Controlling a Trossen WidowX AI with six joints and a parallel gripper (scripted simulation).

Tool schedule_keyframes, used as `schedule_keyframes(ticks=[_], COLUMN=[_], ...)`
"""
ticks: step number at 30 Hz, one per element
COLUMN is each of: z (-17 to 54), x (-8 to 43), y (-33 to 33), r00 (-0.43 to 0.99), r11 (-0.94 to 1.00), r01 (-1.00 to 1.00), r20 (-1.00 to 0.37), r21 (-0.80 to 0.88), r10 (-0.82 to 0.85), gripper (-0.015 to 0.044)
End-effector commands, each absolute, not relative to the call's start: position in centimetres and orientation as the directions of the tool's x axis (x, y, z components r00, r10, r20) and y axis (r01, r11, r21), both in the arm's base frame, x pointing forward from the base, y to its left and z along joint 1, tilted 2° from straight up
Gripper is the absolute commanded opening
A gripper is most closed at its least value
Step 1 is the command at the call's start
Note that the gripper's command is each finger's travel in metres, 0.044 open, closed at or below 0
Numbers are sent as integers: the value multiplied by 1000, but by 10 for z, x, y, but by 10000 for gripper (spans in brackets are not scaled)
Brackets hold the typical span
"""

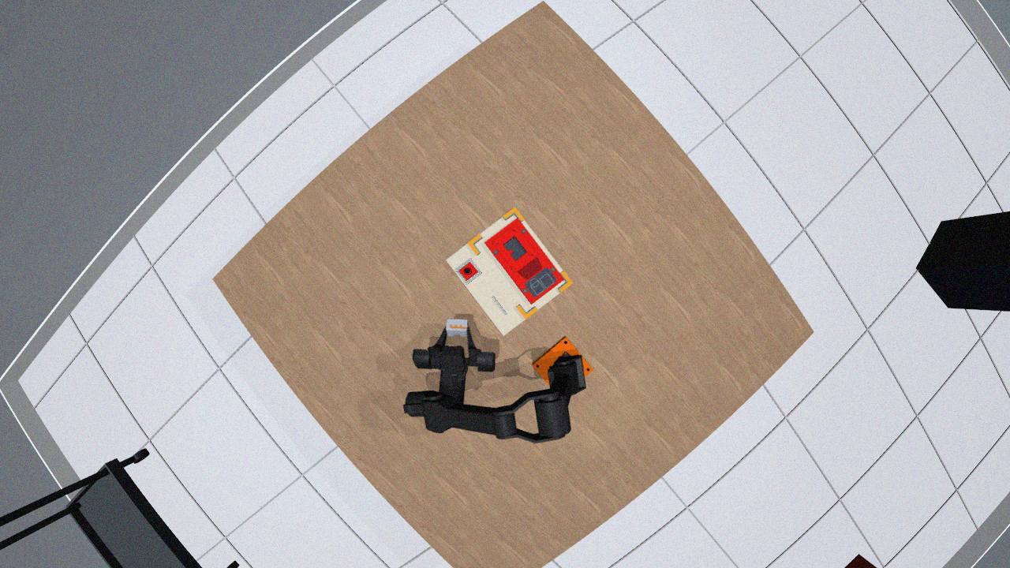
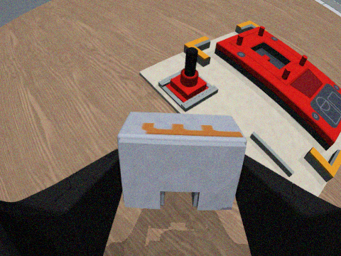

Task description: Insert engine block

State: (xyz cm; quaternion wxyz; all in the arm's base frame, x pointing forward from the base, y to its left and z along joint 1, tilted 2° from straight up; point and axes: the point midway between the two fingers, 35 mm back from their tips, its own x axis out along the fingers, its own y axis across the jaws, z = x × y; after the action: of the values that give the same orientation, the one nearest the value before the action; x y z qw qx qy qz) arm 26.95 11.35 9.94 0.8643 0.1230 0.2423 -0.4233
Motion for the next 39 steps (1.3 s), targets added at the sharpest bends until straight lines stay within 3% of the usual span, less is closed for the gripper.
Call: schedule_keyframes(ticks=[1,39], z=[90,19], x=[270,271], y=[113,112], r00=[527,527], r11=[612,612], r01=[791,791], r20=[-514,-514], r21=[6,6], r10=[-677,-677], gripper=[0,0])
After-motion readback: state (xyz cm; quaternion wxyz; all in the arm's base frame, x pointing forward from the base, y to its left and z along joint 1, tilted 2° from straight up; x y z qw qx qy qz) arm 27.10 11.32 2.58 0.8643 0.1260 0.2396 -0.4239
